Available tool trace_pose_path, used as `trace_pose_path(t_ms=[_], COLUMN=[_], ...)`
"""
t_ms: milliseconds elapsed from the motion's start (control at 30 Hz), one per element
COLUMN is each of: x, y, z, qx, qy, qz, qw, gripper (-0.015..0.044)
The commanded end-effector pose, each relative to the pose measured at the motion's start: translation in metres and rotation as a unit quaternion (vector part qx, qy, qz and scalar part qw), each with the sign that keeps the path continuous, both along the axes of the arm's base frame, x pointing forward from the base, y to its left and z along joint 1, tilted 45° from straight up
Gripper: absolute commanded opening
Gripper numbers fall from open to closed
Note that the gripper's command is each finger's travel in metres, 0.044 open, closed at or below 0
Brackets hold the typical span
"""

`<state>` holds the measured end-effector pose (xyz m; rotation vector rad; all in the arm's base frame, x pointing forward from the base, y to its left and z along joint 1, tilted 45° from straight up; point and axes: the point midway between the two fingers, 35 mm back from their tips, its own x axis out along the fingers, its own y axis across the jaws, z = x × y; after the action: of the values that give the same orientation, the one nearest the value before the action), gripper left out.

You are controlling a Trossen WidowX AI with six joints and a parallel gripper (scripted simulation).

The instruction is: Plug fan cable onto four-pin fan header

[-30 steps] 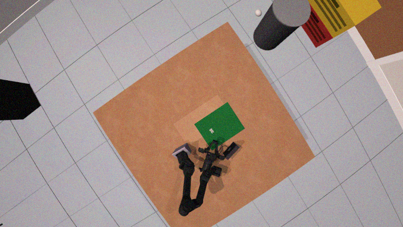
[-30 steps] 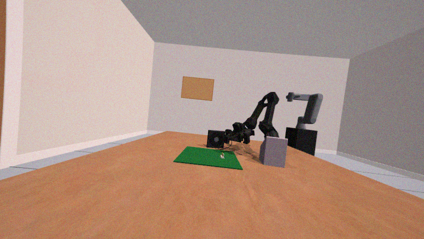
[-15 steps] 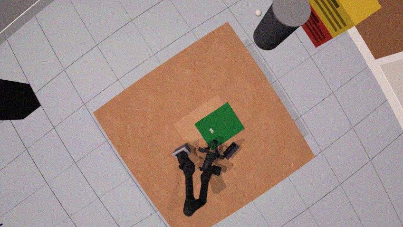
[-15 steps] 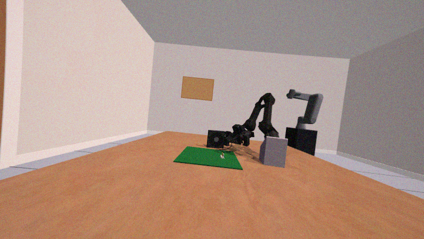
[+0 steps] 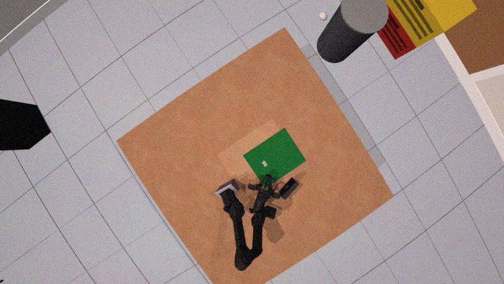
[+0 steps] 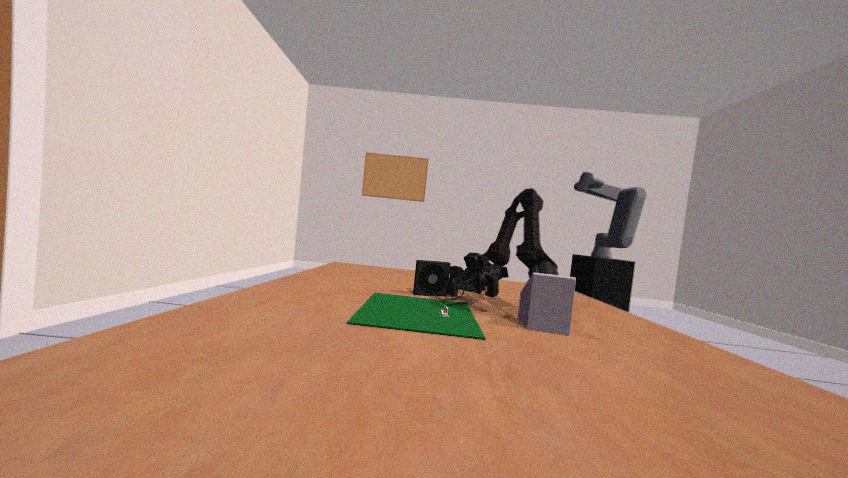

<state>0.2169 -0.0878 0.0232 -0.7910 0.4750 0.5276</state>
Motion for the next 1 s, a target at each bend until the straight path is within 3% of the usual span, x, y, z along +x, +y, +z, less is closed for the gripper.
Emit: trace_pose_path(t_ms=[0, 967], x=[0.0, -0.001], y=[-0.003, -0.02], z=[-0.003, -0.02], qx=[-0.001, -0.001], qy=[-0.002, -0.002], qz=[0.002, 0.002], qw=[1.0, 1.0], gripper=[0.0, 0.0])
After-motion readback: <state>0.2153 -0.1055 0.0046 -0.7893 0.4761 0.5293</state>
